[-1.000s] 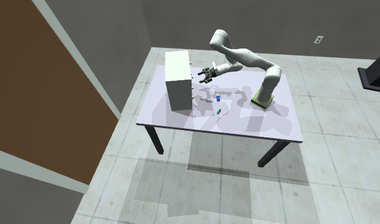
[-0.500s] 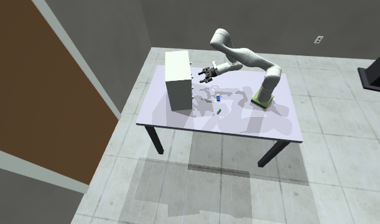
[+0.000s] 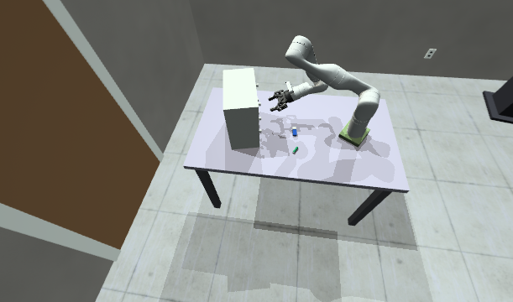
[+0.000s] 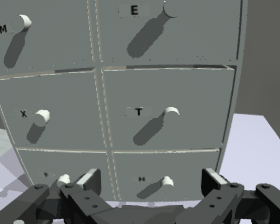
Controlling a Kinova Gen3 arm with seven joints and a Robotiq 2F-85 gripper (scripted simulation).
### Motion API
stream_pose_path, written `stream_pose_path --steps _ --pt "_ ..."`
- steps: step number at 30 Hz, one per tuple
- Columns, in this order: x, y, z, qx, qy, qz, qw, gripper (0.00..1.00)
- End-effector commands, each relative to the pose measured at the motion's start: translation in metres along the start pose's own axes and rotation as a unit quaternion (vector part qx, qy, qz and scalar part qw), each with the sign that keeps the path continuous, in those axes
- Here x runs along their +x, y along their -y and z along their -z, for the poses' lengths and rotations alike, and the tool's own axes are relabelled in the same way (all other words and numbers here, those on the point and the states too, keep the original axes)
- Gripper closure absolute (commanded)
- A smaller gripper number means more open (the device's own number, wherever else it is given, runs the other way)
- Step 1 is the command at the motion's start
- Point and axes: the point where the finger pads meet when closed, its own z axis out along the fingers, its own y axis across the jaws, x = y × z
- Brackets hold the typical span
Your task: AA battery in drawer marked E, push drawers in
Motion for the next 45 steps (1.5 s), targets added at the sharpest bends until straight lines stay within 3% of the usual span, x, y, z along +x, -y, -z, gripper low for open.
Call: stream_pose_path --steps 1,19,45 --pt "0.007 0.001 0.001 0.001 -0.002 0.004 1.000 0.00" --pt "0.011 0.001 0.008 0.001 0.040 0.004 0.999 0.00" --pt "0.019 0.002 0.026 0.001 0.132 0.004 0.991 0.00"
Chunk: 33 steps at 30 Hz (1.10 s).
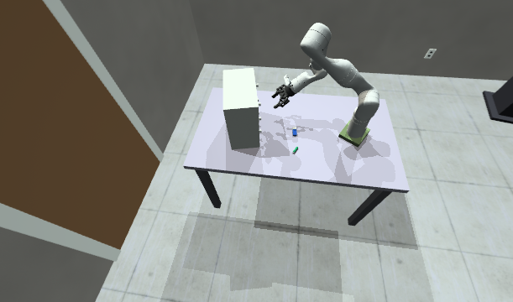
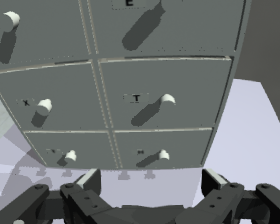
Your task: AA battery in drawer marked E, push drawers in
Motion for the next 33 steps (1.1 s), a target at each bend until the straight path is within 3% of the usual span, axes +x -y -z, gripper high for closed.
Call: stream_pose_path --steps 1,33 --pt "0.012 0.004 0.003 0.003 0.001 0.008 1.000 0.00" --pt "0.016 0.003 0.026 0.001 0.108 0.009 0.994 0.00"
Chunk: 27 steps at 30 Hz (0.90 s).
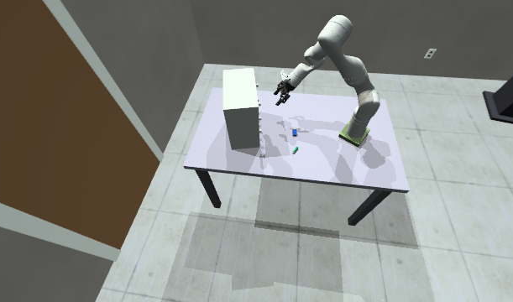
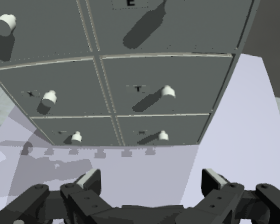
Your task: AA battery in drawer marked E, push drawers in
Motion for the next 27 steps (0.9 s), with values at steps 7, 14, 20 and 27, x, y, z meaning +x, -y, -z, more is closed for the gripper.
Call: stream_pose_path --steps 7,14,20,27 --pt "0.007 0.002 0.007 0.001 0.020 0.006 1.000 0.00" --pt "0.007 0.002 0.010 0.001 0.035 0.006 0.999 0.00" --pt "0.007 0.002 0.014 0.001 0.053 0.006 0.999 0.00" --pt "0.007 0.002 0.017 0.001 0.068 0.006 0.998 0.00"
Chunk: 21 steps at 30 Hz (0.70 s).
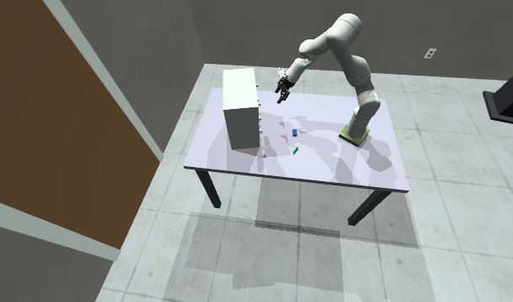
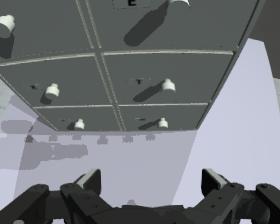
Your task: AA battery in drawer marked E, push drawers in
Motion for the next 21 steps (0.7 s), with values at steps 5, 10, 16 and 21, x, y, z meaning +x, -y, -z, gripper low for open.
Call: stream_pose_path --steps 5,10,16,21 --pt "0.003 0.002 0.004 0.001 0.016 0.003 1.000 0.00" --pt "0.002 0.002 0.008 0.001 0.032 0.003 0.999 0.00" --pt "0.002 0.002 0.010 0.001 0.045 0.003 0.999 0.00" --pt "0.001 0.002 0.014 0.001 0.062 0.004 0.998 0.00"
